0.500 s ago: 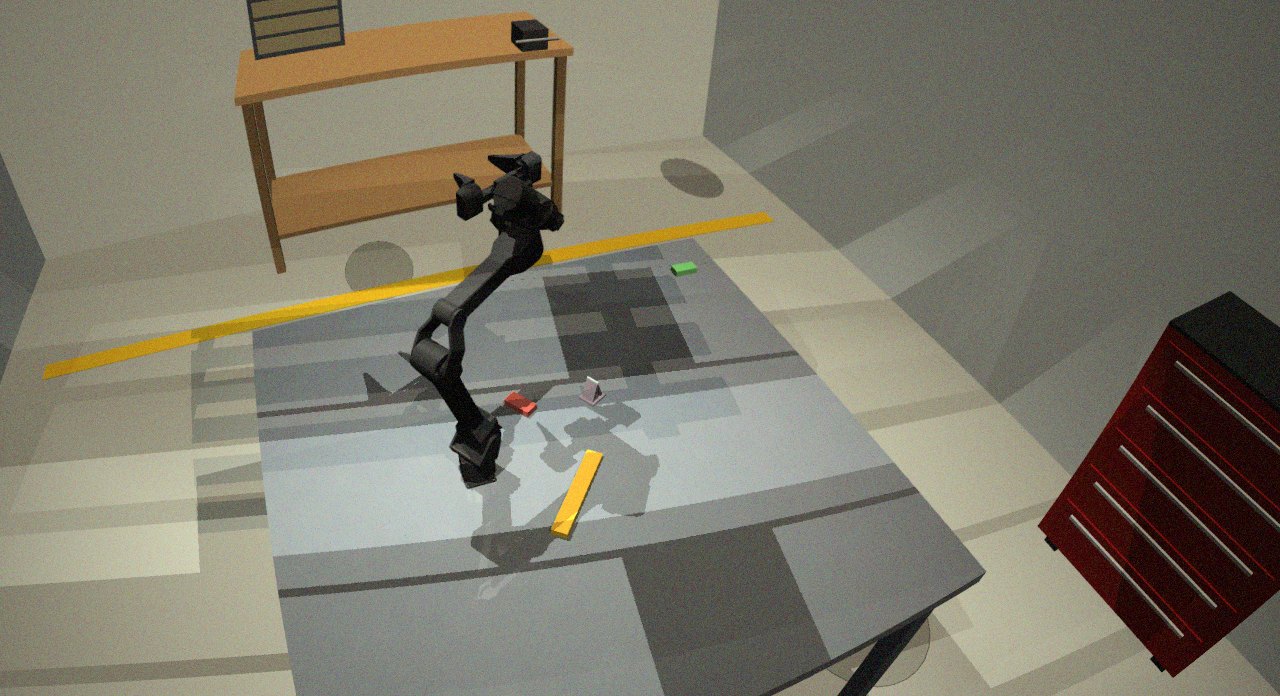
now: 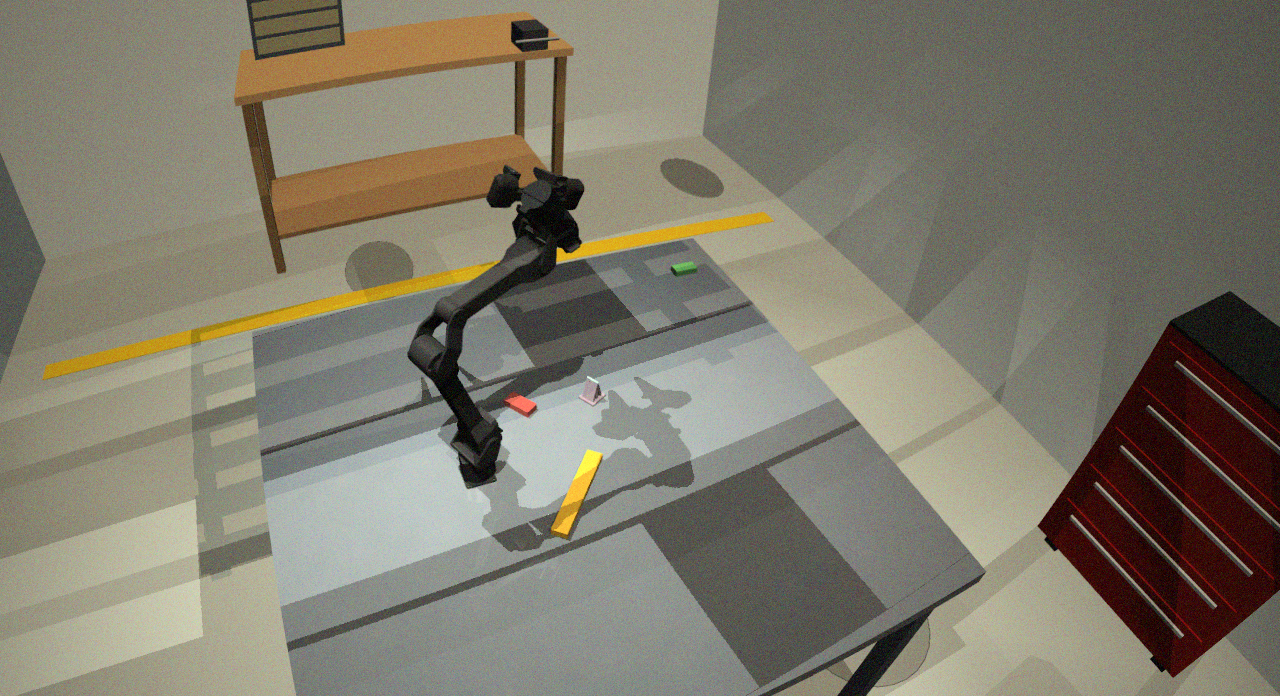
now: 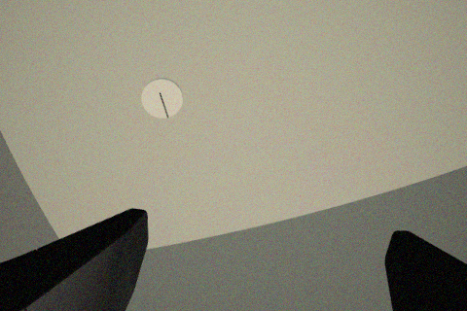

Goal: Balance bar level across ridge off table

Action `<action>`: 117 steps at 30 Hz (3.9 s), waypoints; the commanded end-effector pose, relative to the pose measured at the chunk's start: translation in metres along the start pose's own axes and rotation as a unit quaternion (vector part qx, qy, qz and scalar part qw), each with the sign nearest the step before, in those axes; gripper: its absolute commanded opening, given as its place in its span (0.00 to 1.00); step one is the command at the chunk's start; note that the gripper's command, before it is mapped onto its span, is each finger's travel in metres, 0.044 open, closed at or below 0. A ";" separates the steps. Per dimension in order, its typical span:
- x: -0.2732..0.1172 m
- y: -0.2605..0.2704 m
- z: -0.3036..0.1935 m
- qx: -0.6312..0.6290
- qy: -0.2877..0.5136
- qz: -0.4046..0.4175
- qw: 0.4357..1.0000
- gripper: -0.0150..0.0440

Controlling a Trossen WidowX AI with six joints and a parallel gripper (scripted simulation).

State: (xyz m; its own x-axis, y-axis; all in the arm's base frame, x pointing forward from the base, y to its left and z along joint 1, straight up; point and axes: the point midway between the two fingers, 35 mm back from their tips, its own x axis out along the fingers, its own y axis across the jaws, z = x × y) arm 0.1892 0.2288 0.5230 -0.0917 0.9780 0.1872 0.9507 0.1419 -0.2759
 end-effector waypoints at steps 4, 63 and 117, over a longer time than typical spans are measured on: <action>-0.027 0.058 0.006 0.113 0.037 0.109 0.987 0.79; -0.429 0.101 0.284 0.613 0.413 0.671 0.059 0.79; -0.454 0.047 0.403 0.610 0.409 0.659 -0.159 0.79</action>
State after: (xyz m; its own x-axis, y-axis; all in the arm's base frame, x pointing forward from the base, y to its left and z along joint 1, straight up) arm 0.1583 -0.1479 0.0508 0.0297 -0.0235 -0.9993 -0.7551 0.6545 -0.0379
